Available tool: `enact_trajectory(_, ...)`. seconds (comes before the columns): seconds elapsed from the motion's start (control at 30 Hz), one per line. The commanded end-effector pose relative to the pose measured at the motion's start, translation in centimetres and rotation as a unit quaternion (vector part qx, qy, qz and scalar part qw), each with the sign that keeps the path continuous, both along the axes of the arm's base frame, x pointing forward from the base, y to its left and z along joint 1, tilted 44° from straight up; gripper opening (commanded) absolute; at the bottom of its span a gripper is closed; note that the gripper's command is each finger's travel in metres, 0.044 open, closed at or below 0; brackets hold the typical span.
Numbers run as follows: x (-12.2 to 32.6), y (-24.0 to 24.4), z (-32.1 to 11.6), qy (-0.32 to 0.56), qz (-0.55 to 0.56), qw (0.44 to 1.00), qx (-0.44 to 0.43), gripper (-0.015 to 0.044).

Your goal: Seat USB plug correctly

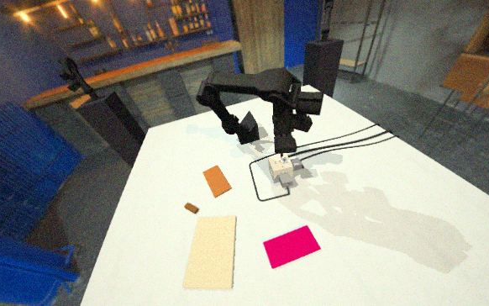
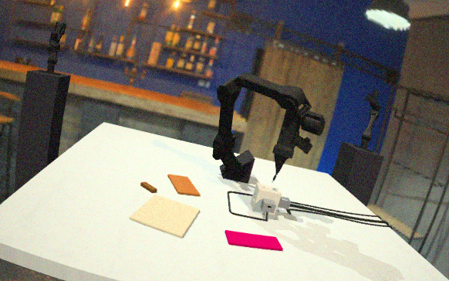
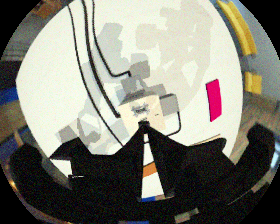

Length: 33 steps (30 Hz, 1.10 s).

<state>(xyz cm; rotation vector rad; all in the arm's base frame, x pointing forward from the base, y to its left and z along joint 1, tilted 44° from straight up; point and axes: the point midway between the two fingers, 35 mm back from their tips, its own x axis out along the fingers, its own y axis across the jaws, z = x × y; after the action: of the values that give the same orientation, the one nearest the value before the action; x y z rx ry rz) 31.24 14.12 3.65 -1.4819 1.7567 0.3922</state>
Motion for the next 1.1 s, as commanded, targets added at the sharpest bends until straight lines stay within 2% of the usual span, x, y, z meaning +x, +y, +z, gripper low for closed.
enact_trajectory(0.0,0.02,0.01,-0.02,0.036,0.039,0.999,0.001,0.0000)
enact_trajectory(0.23,0.02,0.01,-0.02,0.085,0.091,0.992,0.002,0.0000)
enact_trajectory(1.07,0.03,-0.03,-0.17,0.083,0.090,0.992,0.006,0.0000)
